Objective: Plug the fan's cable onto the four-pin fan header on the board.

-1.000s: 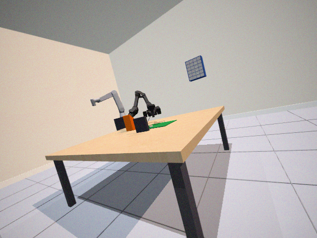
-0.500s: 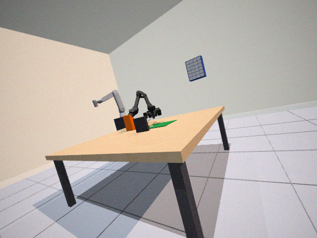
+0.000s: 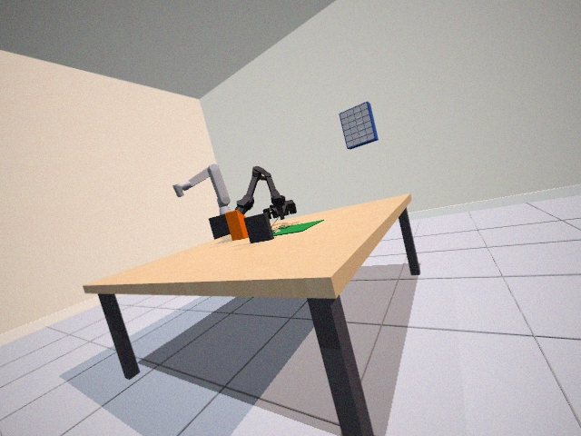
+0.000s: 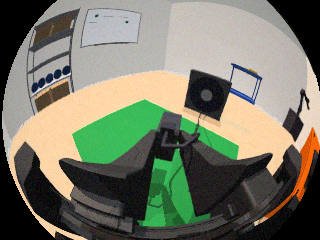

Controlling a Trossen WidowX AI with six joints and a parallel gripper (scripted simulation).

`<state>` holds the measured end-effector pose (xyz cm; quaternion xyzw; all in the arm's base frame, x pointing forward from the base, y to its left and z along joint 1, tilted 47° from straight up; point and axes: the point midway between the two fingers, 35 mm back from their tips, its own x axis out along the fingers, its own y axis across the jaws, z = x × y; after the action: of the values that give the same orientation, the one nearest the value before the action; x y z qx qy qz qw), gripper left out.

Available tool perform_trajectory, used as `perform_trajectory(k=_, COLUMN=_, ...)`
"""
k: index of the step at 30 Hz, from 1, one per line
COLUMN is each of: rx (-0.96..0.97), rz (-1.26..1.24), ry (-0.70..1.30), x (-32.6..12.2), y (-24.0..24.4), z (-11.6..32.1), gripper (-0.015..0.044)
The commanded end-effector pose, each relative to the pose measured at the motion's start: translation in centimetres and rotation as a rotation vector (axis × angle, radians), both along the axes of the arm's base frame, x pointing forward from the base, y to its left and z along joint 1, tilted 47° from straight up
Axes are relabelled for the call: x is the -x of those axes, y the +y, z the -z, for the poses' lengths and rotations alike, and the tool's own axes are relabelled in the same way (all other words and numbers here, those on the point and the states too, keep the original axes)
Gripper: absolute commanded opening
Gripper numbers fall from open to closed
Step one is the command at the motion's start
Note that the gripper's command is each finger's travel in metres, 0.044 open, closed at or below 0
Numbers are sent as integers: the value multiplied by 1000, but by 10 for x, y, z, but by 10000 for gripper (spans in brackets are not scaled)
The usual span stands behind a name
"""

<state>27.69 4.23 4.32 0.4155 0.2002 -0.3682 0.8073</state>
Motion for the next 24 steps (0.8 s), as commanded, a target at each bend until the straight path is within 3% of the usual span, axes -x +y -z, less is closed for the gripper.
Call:
perform_trajectory(k=1, rx=-1, rz=7, ry=-9, x=-2, y=3, z=1, gripper=0)
perform_trajectory(k=24, rx=-1, rz=7, ry=-8, x=-4, y=18, z=15, gripper=0)
